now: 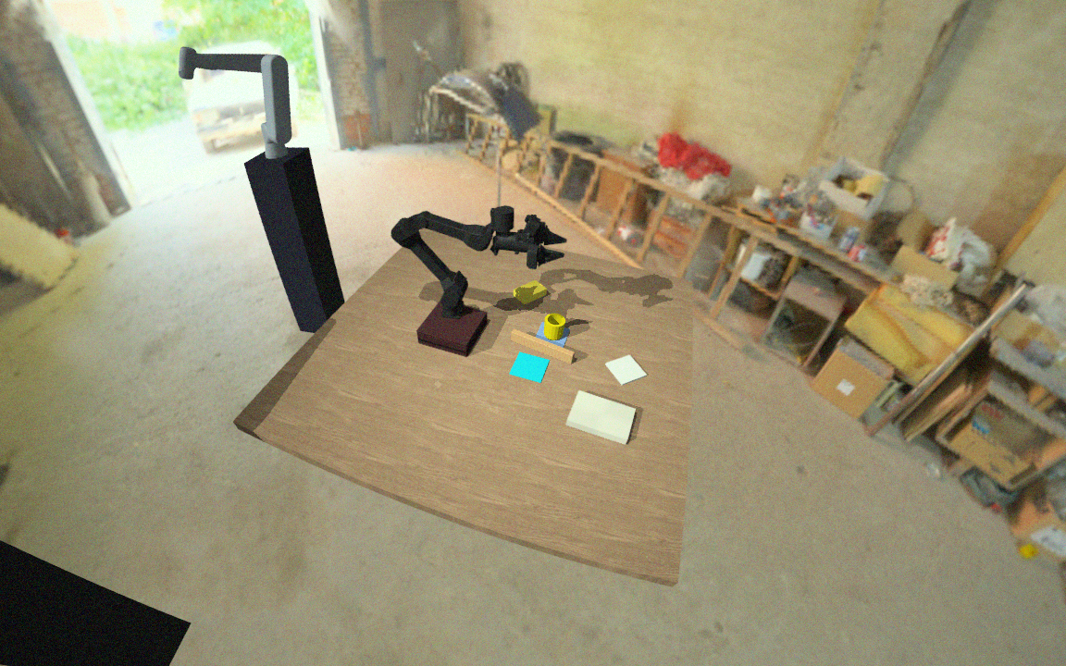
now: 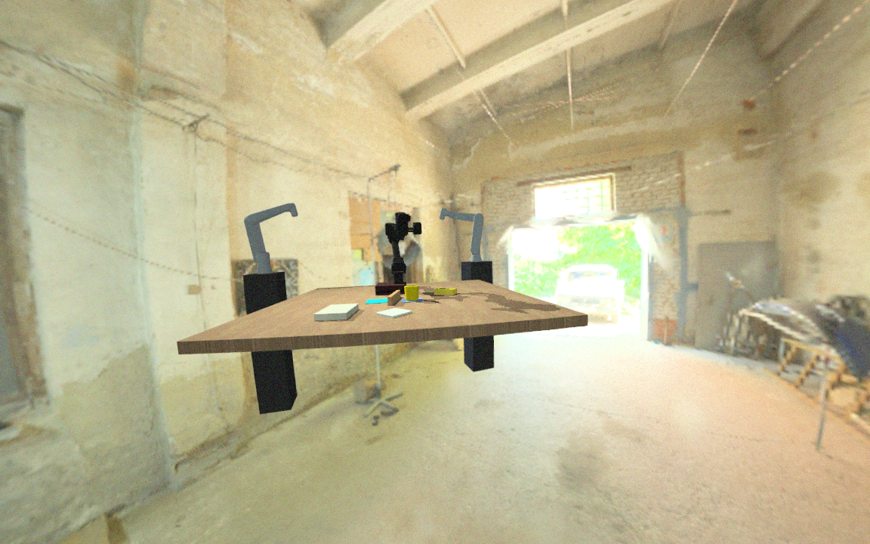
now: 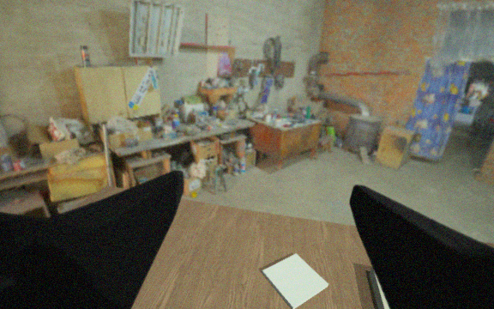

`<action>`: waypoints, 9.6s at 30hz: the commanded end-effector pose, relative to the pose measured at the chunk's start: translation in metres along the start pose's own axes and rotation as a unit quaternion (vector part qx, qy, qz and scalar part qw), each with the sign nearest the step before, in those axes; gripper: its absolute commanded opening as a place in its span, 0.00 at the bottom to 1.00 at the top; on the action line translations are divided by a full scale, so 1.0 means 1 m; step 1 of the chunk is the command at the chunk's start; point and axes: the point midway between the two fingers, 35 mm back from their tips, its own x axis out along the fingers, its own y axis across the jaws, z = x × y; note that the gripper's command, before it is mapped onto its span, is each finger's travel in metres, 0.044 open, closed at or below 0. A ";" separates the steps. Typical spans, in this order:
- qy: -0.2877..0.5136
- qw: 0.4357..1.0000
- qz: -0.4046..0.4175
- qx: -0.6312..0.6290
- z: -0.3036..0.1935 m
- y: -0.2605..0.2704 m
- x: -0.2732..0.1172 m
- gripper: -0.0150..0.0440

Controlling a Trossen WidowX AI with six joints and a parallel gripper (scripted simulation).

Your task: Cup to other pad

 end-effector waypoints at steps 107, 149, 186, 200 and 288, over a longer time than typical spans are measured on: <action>0.464 0.465 -0.539 0.527 -0.293 0.015 -0.003 0.43; 0.465 0.462 -0.540 0.528 -0.228 0.013 -0.011 0.25; 0.465 0.462 -0.542 0.526 -0.230 -0.021 -0.019 0.25; 0.464 0.463 -0.542 0.526 -0.229 -0.051 -0.026 0.25; 0.462 0.465 -0.544 0.524 -0.279 -0.154 -0.059 0.25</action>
